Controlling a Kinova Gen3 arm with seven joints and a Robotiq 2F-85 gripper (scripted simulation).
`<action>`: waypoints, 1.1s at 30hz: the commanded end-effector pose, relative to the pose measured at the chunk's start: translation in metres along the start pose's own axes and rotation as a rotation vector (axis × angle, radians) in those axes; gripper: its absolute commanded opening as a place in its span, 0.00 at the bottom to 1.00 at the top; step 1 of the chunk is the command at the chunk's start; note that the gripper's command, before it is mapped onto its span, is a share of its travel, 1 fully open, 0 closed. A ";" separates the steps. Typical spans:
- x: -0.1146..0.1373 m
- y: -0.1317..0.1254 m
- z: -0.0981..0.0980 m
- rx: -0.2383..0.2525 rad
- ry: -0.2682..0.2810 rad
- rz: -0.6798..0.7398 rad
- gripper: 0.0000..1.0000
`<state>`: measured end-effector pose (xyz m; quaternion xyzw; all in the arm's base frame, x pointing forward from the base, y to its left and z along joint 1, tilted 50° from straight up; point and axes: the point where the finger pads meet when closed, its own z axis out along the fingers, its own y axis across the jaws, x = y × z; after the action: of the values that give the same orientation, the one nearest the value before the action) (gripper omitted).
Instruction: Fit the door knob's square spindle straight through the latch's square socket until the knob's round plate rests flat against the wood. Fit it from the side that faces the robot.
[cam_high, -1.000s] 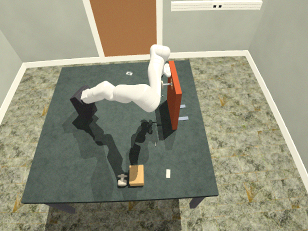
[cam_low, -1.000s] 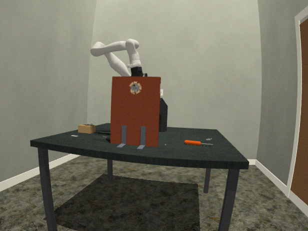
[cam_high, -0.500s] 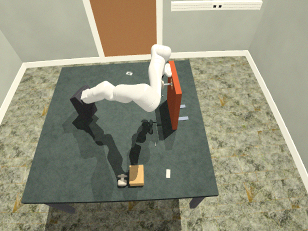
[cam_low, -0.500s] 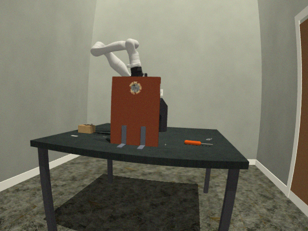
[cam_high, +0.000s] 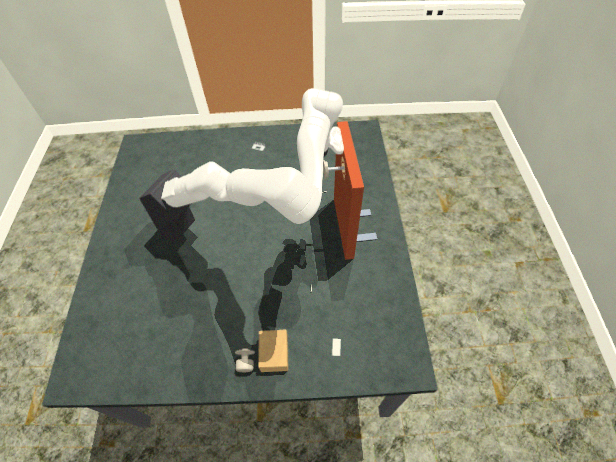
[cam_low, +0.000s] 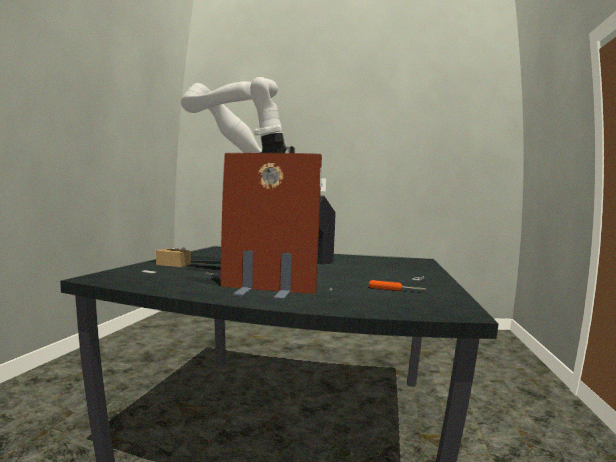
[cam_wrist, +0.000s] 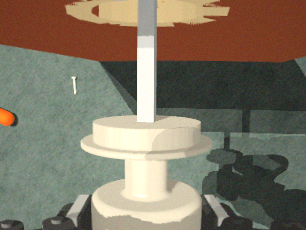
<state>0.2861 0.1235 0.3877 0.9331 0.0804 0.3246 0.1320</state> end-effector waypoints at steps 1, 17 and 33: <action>0.002 0.000 0.000 0.001 0.001 0.000 0.63; 0.004 0.000 -0.001 0.001 0.001 0.000 0.63; 0.009 0.000 -0.001 0.001 0.001 0.000 0.63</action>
<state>0.2923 0.1256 0.3931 0.9331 0.0804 0.3247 0.1318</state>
